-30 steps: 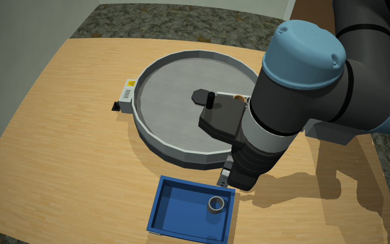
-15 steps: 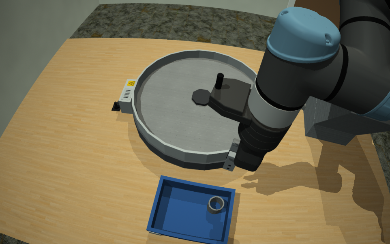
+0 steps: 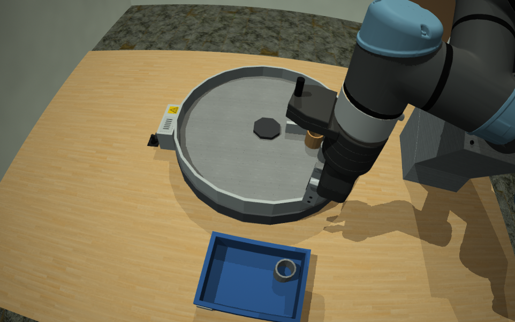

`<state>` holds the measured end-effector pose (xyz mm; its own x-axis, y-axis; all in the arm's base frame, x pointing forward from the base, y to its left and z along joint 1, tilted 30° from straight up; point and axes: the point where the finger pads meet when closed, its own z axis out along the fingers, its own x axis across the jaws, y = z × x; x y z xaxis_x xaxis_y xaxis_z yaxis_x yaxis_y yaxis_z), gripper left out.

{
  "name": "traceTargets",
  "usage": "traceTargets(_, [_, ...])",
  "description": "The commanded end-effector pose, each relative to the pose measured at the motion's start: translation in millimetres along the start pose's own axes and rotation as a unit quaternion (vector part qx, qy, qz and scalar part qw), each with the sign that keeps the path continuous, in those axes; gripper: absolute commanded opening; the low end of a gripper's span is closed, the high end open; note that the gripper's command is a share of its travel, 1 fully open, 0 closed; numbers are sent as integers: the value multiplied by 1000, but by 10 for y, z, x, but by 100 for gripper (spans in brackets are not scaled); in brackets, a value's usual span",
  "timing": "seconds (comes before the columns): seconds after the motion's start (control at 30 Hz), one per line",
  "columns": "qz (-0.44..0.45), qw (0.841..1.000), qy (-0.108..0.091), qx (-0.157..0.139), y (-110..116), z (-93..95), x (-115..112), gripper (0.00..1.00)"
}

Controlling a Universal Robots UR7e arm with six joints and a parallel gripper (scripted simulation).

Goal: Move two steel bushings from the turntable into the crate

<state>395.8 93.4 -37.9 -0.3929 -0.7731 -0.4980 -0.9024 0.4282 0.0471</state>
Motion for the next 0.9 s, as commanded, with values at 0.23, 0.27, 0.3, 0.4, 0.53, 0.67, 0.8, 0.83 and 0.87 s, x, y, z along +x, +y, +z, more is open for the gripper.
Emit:
traceTargets(0.23, [3,1000,0,-3,34,29,451,45])
traceTargets(0.27, [3,1000,0,-3,34,29,451,45])
traceTargets(0.3, [3,1000,0,-3,34,29,451,45])
traceTargets(0.4, [6,1000,1,-4,32,29,544,45])
traceTargets(0.53, [6,1000,1,-6,59,48,989,45])
traceTargets(0.67, [6,1000,1,-6,59,48,989,45])
traceTargets(0.8, [6,1000,1,-6,59,48,989,45])
traceTargets(0.83, [6,1000,1,-6,59,48,989,45])
traceTargets(0.87, [6,1000,1,-6,59,48,989,45])
